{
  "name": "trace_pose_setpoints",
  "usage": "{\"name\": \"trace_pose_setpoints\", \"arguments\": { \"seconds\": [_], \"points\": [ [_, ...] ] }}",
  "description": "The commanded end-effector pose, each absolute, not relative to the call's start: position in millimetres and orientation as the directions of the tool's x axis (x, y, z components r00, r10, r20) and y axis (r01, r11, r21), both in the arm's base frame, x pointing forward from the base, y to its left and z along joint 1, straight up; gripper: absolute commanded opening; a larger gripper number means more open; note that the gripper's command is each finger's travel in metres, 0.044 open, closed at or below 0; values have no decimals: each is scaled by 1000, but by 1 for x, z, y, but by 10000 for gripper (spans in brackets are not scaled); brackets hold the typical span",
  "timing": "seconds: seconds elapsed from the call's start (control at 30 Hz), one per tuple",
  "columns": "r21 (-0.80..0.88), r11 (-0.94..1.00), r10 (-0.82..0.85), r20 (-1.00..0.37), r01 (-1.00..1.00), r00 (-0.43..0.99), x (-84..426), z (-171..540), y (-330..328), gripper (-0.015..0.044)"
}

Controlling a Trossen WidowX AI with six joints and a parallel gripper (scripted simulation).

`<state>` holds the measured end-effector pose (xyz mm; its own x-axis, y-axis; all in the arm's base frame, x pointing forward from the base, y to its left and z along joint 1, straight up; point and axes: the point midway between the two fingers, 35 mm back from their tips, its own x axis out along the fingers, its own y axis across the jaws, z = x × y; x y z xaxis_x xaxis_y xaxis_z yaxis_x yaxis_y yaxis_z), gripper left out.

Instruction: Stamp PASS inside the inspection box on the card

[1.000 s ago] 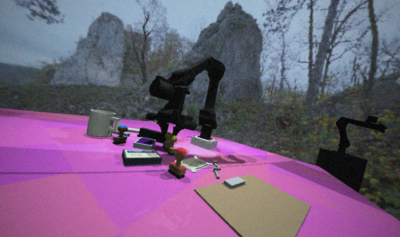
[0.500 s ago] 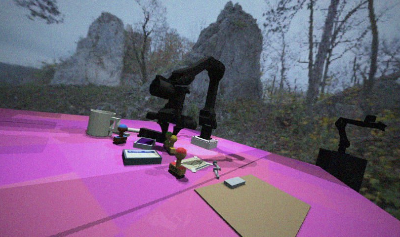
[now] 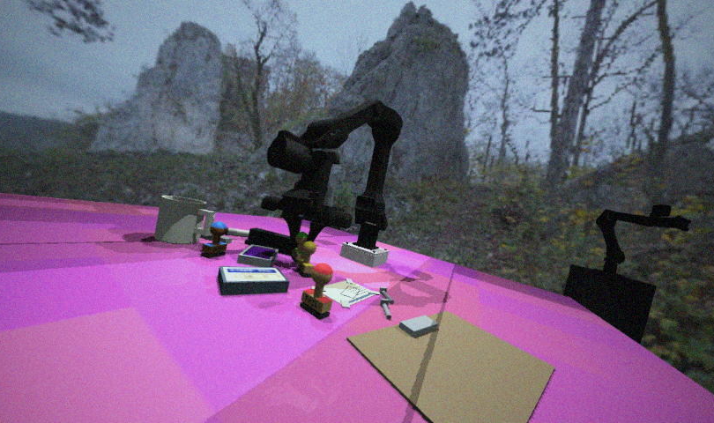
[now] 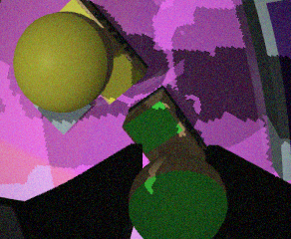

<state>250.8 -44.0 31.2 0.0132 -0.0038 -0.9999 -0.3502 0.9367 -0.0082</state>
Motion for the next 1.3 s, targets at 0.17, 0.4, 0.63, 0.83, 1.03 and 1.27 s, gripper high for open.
{"name": "trace_pose_setpoints", "arguments": {
  "seconds": [0.17, 0.4, 0.63, 0.83, 1.03, 1.27],
  "points": [
    [-14, 937, -7, -1000, -350, 22, 253, 38, -45, 0],
    [-14, 937, -7, -1000, -350, 22, 253, 41, -45, 0],
    [-14, 937, -7, -1000, -350, 22, 253, 45, -45, 0],
    [-14, 937, -7, -1000, -350, 21, 253, 47, -45, 0],
    [-14, 937, -7, -1000, -350, 21, 253, 50, -45, 0],
    [-13, 936, -6, -1000, -350, 21, 253, 54, -45, 0]
  ]
}}
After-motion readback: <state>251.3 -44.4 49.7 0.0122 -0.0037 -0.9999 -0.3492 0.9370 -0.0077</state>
